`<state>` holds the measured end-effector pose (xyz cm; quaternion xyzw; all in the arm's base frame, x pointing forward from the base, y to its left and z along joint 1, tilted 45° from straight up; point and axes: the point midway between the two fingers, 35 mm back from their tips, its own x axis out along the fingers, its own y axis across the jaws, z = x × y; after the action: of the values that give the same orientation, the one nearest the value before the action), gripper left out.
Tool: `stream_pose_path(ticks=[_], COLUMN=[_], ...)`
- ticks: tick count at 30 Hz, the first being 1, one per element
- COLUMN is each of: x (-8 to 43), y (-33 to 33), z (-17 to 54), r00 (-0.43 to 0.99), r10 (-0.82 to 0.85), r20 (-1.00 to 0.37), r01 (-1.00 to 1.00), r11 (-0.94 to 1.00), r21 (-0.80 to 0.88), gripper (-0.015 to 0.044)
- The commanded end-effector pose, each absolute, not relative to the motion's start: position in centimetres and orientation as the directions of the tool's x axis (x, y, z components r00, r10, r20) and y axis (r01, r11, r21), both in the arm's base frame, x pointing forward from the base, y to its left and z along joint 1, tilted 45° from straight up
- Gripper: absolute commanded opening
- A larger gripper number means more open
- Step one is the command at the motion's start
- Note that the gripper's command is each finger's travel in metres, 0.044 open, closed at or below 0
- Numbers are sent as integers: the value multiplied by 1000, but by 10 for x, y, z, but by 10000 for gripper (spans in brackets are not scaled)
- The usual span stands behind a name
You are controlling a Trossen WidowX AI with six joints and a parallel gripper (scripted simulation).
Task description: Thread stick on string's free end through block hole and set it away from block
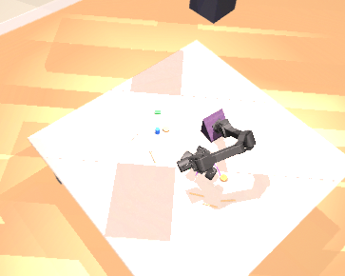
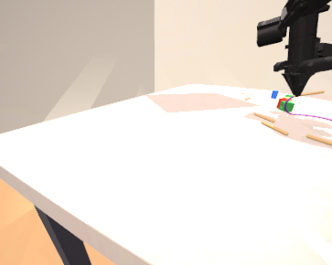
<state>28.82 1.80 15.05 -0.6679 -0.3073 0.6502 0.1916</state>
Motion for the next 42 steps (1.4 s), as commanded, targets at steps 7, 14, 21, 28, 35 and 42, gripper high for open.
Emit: stream_pose_path(ticks=[7,14,21,28,35,42], x=[303,312,320,329,337,346], y=[16,14,13,11,10,9], z=[153,154,155,156,158,159], r00=[-10,4,18,32,47,61], r10=[664,665,666,667,668,669], r20=[-747,-747,-746,-744,-743,-741], r01=[154,152,151,150,148,147], r11=[-737,-738,-739,-740,-740,-740], r21=[-658,-657,-656,-656,-656,-656], gripper=[0,0,0,0,0,0])
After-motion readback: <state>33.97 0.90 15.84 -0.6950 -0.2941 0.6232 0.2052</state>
